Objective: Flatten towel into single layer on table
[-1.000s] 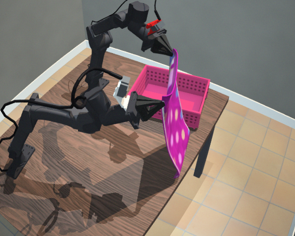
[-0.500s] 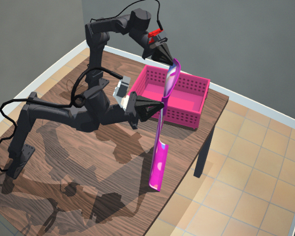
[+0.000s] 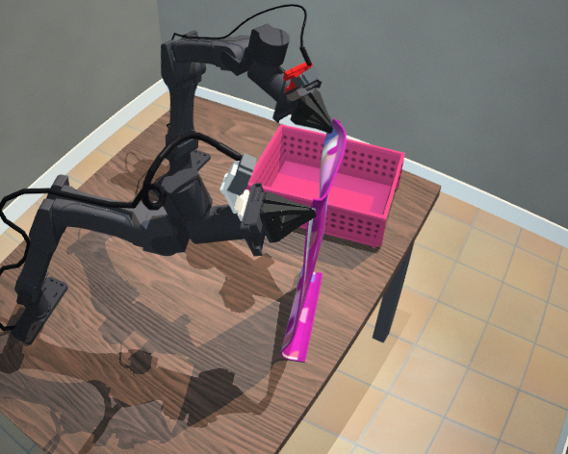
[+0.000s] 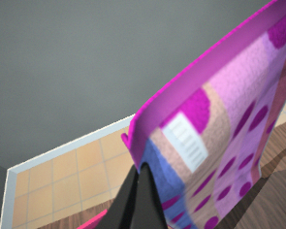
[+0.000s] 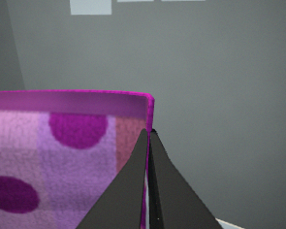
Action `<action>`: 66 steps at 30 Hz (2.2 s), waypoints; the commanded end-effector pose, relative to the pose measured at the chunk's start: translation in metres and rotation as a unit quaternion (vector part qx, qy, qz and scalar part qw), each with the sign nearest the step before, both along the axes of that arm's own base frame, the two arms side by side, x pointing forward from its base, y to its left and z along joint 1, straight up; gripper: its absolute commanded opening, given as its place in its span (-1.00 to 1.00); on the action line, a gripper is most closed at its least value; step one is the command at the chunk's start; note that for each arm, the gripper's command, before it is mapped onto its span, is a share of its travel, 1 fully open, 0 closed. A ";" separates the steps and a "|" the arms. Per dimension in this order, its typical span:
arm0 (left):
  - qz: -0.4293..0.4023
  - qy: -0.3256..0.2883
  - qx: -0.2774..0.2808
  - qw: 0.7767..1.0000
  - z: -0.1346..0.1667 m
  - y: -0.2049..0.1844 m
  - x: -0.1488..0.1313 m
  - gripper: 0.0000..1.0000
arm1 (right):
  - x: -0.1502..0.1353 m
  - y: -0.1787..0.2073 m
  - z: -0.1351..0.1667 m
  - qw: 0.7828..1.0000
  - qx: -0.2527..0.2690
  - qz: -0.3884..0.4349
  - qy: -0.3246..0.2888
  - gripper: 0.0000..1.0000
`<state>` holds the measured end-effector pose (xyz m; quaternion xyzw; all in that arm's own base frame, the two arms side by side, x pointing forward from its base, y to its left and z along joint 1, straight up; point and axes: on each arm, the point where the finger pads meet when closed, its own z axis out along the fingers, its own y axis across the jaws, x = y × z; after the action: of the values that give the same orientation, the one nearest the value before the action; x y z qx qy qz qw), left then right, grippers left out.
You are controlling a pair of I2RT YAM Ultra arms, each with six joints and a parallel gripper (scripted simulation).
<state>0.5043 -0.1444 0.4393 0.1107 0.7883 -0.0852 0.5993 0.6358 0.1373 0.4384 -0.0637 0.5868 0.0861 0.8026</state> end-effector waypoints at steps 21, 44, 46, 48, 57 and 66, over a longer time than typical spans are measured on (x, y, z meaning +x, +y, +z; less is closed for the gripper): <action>0.006 -0.051 -0.012 0.999 0.040 0.006 -0.010 -1.00 | -0.019 -0.011 0.042 0.999 0.011 -0.009 -0.040 -1.00; 0.006 -0.051 -0.012 0.999 0.040 0.006 -0.010 -1.00 | -0.019 -0.011 0.042 0.999 0.011 -0.009 -0.040 -1.00; 0.006 -0.051 -0.012 0.999 0.040 0.006 -0.010 -1.00 | -0.019 -0.011 0.042 0.999 0.011 -0.009 -0.040 -1.00; 0.017 -0.025 -0.004 1.000 0.004 0.013 0.010 -1.00 | 0.002 0.009 0.021 0.998 0.016 0.003 -0.059 -1.00; 0.040 -0.054 -0.011 0.998 0.020 0.034 0.029 -1.00 | 0.023 0.024 0.021 0.992 0.031 0.011 -0.121 -1.00; 0.034 -0.059 -0.013 0.998 0.033 0.033 0.013 -1.00 | 0.010 0.009 0.041 0.990 0.034 0.002 -0.138 -1.00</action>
<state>0.5281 -0.1186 0.4367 0.0862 0.7778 -0.0692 0.6187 0.6730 0.1611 0.4038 -0.0642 0.5346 0.0990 0.8369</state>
